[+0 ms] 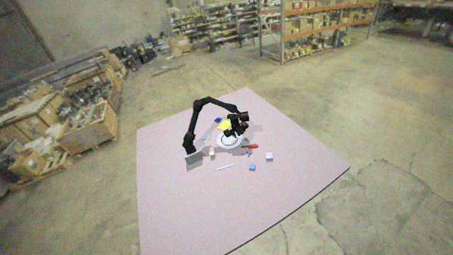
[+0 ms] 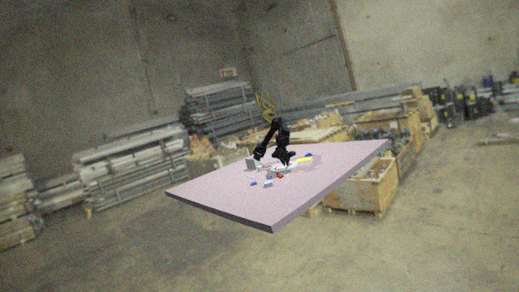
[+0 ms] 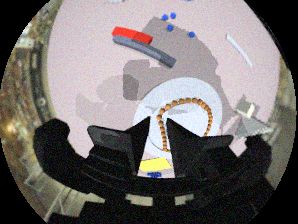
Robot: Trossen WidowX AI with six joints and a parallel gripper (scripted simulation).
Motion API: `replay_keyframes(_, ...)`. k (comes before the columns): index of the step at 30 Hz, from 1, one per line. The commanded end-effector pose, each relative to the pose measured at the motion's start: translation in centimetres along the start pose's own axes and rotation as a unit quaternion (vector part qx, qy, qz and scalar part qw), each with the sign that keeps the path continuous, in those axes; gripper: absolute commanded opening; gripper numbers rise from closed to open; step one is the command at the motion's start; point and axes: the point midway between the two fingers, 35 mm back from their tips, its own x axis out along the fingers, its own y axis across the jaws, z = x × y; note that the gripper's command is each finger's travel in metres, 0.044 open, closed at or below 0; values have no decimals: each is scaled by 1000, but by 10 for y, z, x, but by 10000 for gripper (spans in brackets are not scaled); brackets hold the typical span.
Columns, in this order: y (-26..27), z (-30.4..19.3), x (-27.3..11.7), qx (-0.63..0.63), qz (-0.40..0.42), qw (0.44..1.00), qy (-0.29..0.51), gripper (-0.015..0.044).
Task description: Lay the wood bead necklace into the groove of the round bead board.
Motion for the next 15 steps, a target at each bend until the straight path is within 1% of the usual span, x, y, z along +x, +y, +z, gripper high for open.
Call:
replay_keyframes(1,-1,-1,7,3,-1,1000,4,120)
replay_keyframes(7,-2,-1,13,4,-2,1000,4,120)
replay_keyframes(11,-1,0,10,1,-2,1000,1,15)
replay_keyframes(12,-1,0,10,1,-2,1000,1,0)
replay_keyframes(15,-1,0,10,1,-2,1000,1,0)
